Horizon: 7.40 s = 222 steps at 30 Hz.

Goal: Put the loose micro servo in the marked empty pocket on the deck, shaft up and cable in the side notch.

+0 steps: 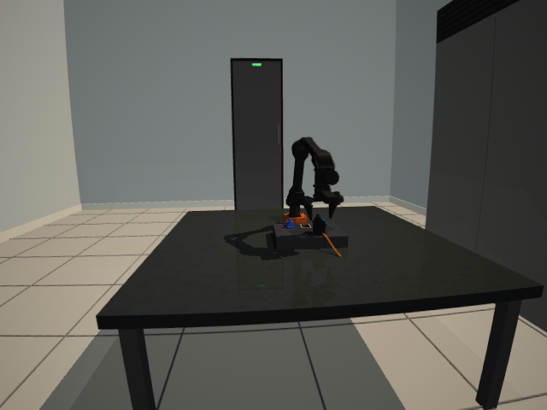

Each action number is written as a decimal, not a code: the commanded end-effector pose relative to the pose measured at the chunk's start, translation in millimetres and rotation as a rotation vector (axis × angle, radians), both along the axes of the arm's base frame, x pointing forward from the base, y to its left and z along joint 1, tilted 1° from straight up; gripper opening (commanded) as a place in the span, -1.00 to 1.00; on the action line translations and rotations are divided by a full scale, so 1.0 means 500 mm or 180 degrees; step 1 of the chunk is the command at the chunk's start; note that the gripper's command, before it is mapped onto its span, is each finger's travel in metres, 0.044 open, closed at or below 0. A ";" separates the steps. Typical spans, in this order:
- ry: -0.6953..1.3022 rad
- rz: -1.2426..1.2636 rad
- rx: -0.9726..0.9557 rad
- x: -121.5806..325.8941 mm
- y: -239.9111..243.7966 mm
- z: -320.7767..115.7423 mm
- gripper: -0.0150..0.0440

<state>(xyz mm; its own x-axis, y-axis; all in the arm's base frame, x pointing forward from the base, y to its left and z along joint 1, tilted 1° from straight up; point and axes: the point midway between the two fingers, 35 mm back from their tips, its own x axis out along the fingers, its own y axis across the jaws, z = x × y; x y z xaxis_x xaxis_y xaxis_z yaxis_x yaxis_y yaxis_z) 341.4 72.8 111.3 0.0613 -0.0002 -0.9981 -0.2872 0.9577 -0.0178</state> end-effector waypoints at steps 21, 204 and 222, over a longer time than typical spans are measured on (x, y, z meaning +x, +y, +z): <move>0.0031 -0.0021 0.0008 -0.001 0.000 -0.036 0.00; 0.0020 0.9134 -0.0466 -0.318 -0.088 -0.001 -0.49; 0.0020 0.9134 -0.0466 -0.315 -0.087 -0.034 -0.49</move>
<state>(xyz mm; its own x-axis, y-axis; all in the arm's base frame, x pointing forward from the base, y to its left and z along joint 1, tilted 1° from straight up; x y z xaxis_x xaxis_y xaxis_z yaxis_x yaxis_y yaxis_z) 183.4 28.8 94.9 0.0398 -0.0030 -0.9992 0.0300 -0.9995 0.0042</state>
